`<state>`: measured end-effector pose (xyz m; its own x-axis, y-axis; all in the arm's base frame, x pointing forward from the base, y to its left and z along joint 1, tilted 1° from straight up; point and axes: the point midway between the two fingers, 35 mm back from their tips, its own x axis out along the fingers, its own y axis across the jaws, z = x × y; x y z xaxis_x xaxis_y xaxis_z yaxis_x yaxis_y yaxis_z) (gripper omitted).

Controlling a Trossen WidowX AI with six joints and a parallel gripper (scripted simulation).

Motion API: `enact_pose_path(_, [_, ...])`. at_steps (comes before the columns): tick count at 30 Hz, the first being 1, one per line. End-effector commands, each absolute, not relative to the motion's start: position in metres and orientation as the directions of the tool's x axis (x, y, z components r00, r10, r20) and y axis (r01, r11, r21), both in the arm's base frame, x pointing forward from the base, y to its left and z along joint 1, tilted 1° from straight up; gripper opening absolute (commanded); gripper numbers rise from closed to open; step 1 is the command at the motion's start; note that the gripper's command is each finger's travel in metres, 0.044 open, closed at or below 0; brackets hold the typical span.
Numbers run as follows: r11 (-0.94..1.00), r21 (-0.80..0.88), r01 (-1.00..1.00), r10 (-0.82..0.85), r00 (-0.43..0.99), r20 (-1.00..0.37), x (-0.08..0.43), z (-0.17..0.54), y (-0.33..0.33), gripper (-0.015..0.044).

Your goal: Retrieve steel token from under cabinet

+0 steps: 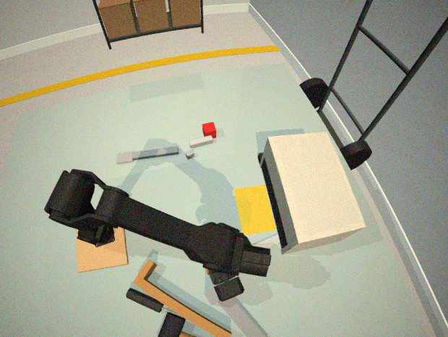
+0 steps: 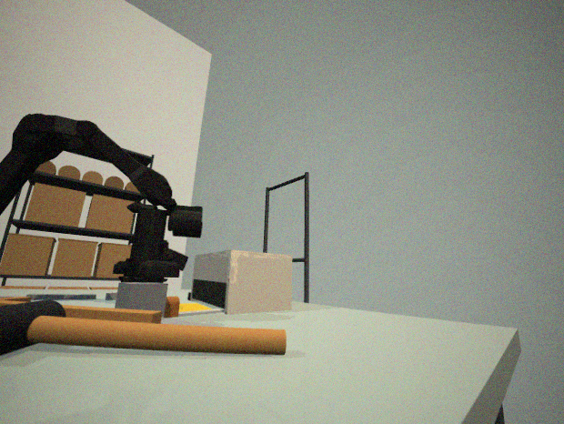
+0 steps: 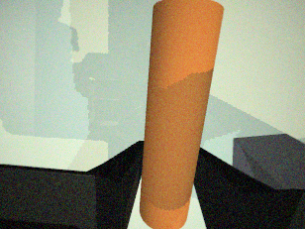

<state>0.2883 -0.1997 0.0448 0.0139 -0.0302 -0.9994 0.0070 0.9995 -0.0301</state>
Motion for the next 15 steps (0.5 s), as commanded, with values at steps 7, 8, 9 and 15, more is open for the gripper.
enact_pose_path(7, [0.999,-0.032,0.011,-0.032,0.017,-0.999,0.301,0.046,-0.200,0.0000])
enact_pose_path(8, [0.999,-0.032,0.011,-0.032,0.017,-0.999,0.303,0.046,-0.200,0.0000])
enact_pose_path(9, [0.999,-0.032,0.011,-0.032,0.017,-0.999,0.304,0.046,-0.200,0.0000])
enact_pose_path(15, [0.999,-0.032,0.011,-0.032,0.017,-0.999,0.311,0.046,-0.200,0.0000])
